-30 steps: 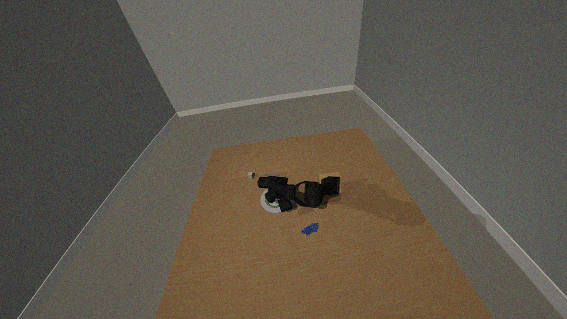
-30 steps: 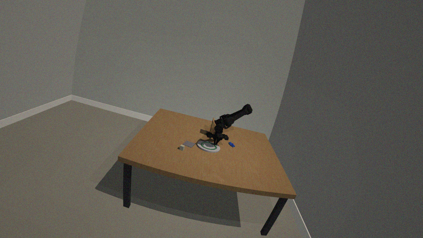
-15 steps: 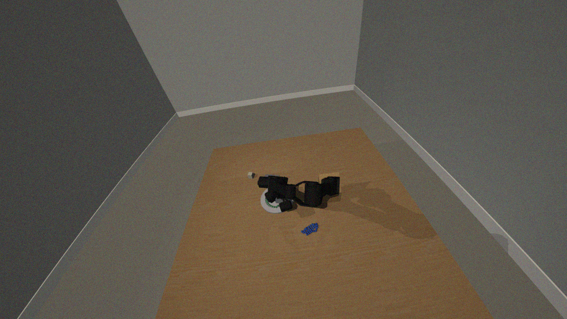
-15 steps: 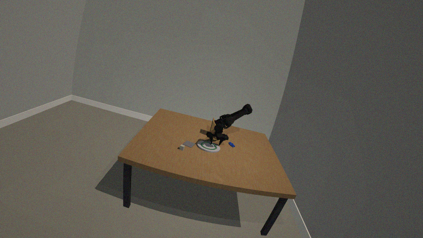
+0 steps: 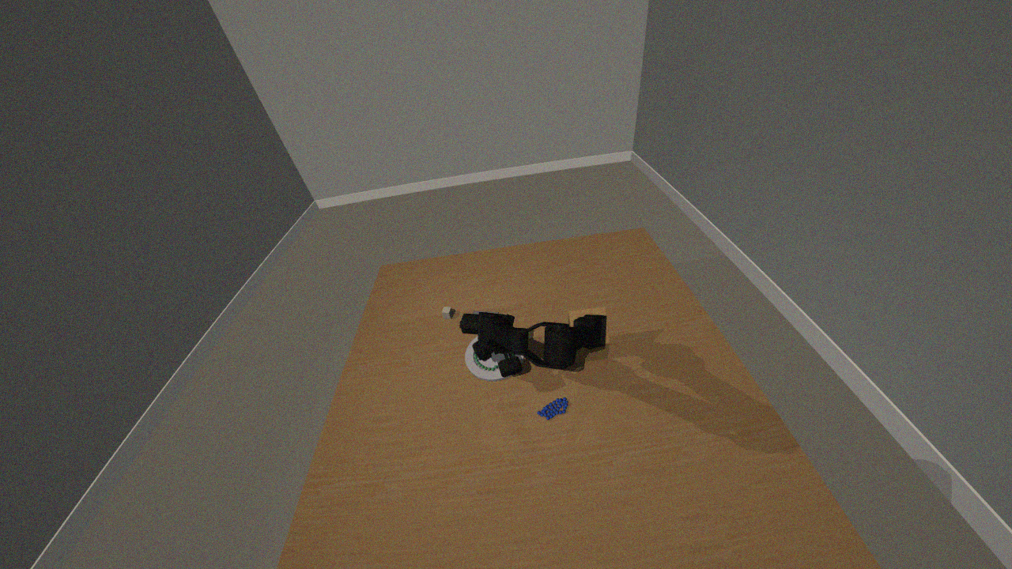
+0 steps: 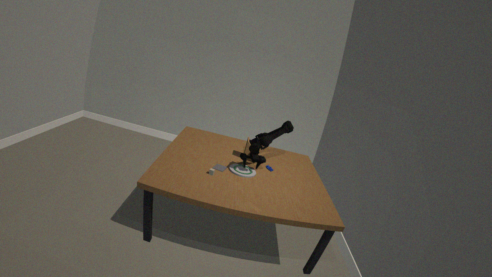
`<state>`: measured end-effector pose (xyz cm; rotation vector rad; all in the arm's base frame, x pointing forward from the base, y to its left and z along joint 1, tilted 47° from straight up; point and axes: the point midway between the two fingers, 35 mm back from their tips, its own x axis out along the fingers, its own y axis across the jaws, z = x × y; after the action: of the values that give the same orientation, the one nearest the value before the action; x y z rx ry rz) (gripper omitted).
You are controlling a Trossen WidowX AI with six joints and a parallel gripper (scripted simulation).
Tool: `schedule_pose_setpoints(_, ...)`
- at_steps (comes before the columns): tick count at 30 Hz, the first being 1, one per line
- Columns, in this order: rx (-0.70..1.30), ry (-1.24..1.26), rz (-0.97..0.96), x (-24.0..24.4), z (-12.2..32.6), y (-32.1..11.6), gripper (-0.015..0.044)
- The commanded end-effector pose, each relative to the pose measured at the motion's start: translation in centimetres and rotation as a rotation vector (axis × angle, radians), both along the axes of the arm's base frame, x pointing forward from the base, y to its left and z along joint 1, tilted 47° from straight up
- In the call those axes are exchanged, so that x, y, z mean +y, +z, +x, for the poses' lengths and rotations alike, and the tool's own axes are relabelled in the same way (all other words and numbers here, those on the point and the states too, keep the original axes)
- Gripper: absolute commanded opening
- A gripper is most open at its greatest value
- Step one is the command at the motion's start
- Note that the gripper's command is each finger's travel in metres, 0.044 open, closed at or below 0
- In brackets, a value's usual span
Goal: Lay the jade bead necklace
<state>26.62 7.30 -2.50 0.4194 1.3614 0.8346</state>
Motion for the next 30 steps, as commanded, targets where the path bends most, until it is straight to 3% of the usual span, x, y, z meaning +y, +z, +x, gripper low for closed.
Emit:
schedule_pose_setpoints(1,-0.006,0.003,-0.001,0.0,0.0,0.1,0.044)
schedule_pose_setpoints(3,-0.006,0.003,-0.001,0.0,0.0,0.1,0.044)
schedule_pose_setpoints(15,-0.095,0.084,-0.001,-1.5,3.6,2.6,0.0125)
schedule_pose_setpoints(30,-0.103,0.083,-0.002,-0.2,3.7,1.6,0.012)
